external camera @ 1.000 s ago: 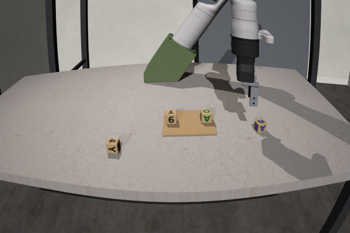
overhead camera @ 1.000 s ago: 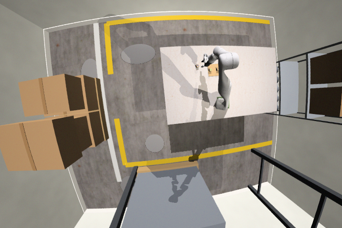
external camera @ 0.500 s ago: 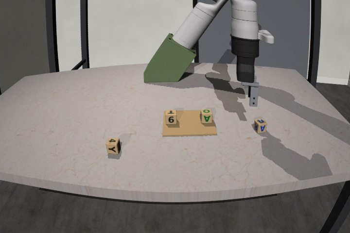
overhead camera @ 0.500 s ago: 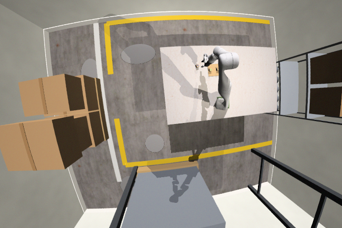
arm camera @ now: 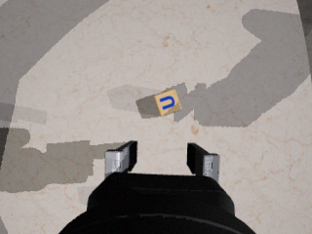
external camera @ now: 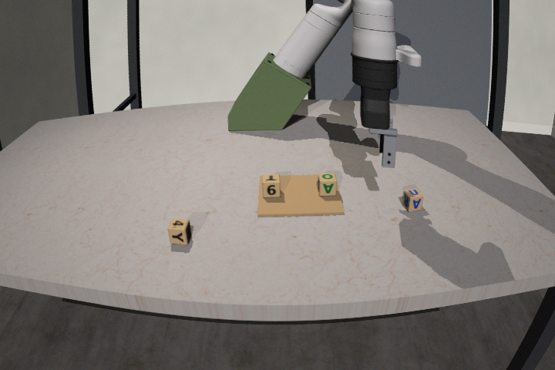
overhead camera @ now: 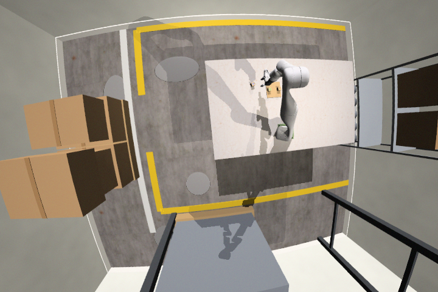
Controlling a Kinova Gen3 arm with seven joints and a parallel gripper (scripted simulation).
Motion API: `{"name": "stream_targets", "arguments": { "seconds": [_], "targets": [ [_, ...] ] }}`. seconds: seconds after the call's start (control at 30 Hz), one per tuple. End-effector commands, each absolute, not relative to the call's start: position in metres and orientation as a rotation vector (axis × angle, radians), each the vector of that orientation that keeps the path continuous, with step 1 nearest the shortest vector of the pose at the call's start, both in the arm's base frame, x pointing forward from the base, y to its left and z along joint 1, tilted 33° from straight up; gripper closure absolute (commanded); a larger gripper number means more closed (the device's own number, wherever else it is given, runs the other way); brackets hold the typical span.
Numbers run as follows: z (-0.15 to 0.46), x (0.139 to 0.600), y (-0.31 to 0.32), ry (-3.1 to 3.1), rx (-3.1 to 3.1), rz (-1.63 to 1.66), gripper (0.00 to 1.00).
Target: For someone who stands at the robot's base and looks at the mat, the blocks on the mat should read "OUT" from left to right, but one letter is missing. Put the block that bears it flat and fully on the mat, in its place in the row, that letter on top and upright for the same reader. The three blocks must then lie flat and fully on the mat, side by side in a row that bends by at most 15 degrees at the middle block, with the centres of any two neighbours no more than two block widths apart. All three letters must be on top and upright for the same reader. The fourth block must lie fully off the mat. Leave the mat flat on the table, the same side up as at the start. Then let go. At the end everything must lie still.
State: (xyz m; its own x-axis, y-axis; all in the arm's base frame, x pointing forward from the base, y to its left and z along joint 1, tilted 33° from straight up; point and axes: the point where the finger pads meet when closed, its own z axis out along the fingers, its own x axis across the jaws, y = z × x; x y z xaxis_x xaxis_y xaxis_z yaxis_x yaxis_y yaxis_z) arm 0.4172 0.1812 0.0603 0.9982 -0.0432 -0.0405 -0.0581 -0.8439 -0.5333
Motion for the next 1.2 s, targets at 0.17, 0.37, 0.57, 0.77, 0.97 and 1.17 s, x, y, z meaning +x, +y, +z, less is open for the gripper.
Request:
{"name": "stream_targets", "arguments": {
  "seconds": [0.17,0.37,0.57,0.77,0.97,1.17],
  "targets": [
    [0.016,0.398,0.105,0.125,-2.576,0.052,0.0],
    [-0.006,0.378,0.069,0.123,-2.569,0.053,0.0],
    [-0.006,0.378,0.068,0.123,-2.568,0.053,0.0],
    [-0.006,0.378,0.068,0.123,-2.568,0.053,0.0],
    [-0.006,0.378,0.068,0.123,-2.568,0.053,0.0],
    [-0.006,0.378,0.068,0.123,-2.568,0.053,0.0]
  ]
}}
